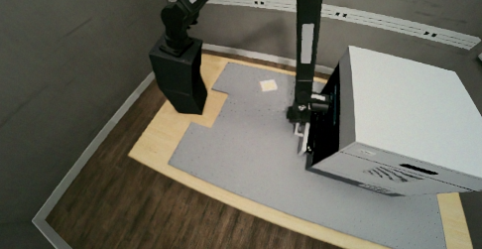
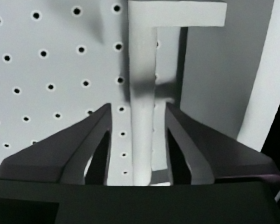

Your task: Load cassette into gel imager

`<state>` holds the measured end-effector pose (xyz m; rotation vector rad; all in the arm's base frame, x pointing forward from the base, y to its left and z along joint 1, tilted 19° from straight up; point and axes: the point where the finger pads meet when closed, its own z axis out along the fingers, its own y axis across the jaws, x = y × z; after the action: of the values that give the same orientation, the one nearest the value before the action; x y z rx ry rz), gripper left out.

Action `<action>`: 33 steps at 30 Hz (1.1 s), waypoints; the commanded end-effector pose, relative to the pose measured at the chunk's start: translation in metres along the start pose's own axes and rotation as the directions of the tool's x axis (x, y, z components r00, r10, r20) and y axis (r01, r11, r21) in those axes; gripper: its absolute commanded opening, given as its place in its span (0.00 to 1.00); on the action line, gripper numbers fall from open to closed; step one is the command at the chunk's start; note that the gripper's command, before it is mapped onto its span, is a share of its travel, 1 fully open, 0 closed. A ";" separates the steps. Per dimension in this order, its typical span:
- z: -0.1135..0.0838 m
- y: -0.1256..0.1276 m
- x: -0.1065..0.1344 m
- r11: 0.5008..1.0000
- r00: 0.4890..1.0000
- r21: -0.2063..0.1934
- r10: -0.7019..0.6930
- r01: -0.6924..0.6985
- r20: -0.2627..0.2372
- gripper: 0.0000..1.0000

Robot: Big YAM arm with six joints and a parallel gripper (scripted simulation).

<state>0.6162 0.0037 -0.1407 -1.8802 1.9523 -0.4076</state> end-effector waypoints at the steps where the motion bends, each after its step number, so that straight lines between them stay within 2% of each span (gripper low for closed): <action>1: -0.002 -0.020 -0.007 0.999 1.000 0.041 -0.004 0.004 0.004 0.31; 22: -0.002 -0.020 -0.007 0.999 1.000 0.041 -0.004 0.004 0.004 0.31; 30: -0.002 -0.020 -0.007 0.999 1.000 0.041 -0.004 0.004 0.004 0.15; 33: -0.003 -0.012 -0.001 1.000 1.000 0.023 -0.001 0.001 0.000 0.09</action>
<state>0.6178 0.0036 -0.1398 -1.8781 1.9499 -0.4111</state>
